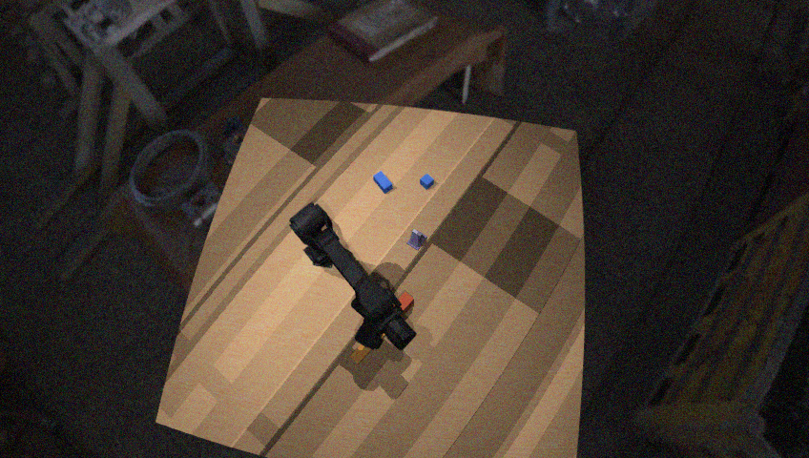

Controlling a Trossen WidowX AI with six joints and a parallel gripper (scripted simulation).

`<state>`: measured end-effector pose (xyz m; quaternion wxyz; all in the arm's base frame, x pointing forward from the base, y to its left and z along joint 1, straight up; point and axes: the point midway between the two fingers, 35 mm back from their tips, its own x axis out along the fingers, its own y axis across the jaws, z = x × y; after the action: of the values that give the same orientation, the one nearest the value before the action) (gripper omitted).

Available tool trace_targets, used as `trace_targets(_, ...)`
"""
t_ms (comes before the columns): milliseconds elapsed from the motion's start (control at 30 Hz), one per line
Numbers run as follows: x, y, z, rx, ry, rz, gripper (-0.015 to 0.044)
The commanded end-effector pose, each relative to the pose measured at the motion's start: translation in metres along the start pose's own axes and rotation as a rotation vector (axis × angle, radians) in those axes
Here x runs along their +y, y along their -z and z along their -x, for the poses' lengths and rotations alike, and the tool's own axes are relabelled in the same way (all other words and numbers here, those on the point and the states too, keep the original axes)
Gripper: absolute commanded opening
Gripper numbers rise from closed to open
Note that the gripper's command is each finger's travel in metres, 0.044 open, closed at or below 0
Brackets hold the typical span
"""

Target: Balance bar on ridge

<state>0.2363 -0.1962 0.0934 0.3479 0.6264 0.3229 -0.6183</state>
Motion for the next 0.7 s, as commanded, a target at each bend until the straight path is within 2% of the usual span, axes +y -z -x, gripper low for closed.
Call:
trace_targets(0, -0.004, 0.001, -0.019, 0.004, 0.009, 0.006, 0.0315)
trace_targets(667, -0.004, 0.001, -0.043, 0.004, 0.009, 0.006, 0.0315)
